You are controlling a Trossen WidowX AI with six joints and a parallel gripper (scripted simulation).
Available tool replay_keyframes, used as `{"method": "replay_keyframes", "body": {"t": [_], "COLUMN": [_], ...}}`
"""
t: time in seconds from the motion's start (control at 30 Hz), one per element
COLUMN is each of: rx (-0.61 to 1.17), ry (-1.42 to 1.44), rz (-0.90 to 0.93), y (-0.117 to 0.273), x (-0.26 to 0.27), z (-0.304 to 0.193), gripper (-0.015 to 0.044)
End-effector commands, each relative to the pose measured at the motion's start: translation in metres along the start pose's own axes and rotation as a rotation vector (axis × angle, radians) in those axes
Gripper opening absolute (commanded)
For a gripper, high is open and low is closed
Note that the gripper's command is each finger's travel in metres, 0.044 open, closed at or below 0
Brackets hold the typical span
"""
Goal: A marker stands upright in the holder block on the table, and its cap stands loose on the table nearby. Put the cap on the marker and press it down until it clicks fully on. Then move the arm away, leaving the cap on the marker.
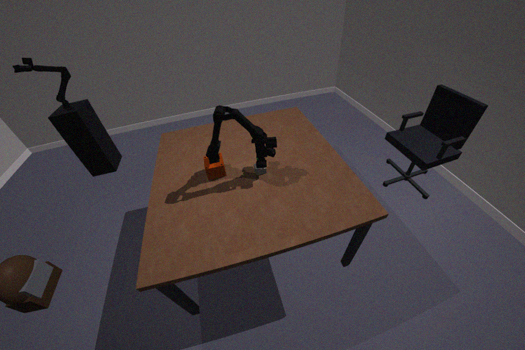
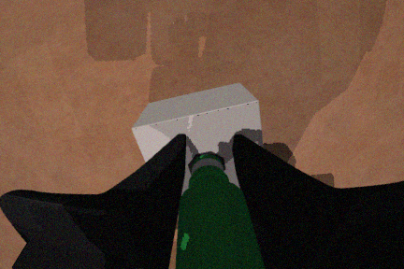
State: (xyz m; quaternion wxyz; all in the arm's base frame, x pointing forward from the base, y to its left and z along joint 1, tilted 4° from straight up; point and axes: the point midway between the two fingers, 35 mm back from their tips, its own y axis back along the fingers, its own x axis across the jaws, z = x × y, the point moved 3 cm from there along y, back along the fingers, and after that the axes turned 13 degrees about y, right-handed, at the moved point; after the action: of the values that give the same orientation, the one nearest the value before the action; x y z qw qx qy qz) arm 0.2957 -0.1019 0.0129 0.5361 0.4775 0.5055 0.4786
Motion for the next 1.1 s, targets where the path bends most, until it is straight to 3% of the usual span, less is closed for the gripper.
{"method": "replay_keyframes", "body": {"t": [0.0, 0.23, 0.27, 0.8, 0.87, 1.0, 1.07], "rx": [0.011, 0.011, 0.000, 0.000, -0.001, -0.006, -0.006], "ry": [0.004, 0.004, 0.000, 0.000, -0.003, -0.015, -0.016], "rz": [0.002, 0.002, 0.000, 0.000, -0.004, -0.022, -0.023], "y": [-0.013, -0.013, 0.000, 0.000, 0.012, 0.075, 0.078], "x": [0.000, 0.000, 0.000, 0.000, -0.002, -0.008, -0.008], "z": [0.001, 0.001, 0.000, 0.000, 0.002, 0.001, 0.001], "gripper": [0.0000, 0.0000, 0.0026, 0.0440, 0.0440, 0.0440, 0.0440]}}
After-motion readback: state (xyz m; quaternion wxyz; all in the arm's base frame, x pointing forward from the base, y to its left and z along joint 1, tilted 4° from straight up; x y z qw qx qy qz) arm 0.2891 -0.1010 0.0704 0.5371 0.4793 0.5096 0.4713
